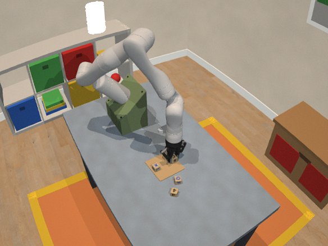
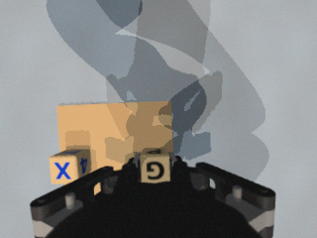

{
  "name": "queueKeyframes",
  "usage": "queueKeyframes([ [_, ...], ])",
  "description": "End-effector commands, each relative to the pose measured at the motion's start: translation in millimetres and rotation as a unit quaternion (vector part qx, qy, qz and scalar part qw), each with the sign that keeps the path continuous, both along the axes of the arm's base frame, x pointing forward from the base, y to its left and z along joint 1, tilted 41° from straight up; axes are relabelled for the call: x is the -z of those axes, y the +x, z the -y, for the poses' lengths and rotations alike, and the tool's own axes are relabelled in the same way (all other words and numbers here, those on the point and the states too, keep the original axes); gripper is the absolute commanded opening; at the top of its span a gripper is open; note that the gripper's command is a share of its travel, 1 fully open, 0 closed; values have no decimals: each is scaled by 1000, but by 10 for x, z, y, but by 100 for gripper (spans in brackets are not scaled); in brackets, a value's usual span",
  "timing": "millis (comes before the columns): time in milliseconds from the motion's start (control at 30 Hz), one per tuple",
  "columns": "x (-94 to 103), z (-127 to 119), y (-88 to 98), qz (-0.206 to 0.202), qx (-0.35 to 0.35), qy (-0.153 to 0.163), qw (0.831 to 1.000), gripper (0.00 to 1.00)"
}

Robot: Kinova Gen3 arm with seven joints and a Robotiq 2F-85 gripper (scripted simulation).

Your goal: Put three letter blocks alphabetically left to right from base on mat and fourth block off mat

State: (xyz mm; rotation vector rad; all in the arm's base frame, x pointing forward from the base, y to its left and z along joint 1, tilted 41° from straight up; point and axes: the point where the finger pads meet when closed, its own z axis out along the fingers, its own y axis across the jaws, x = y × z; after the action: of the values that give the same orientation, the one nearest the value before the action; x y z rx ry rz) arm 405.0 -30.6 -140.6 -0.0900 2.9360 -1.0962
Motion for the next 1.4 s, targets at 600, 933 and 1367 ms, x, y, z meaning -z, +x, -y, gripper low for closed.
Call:
queueKeyframes([
  [600,20,12,6,1,-1,1,1000,26],
  [933,25,15,6,1,-1,1,1000,26],
  [1367,25,15,6,1,-1,1,1000,26],
])
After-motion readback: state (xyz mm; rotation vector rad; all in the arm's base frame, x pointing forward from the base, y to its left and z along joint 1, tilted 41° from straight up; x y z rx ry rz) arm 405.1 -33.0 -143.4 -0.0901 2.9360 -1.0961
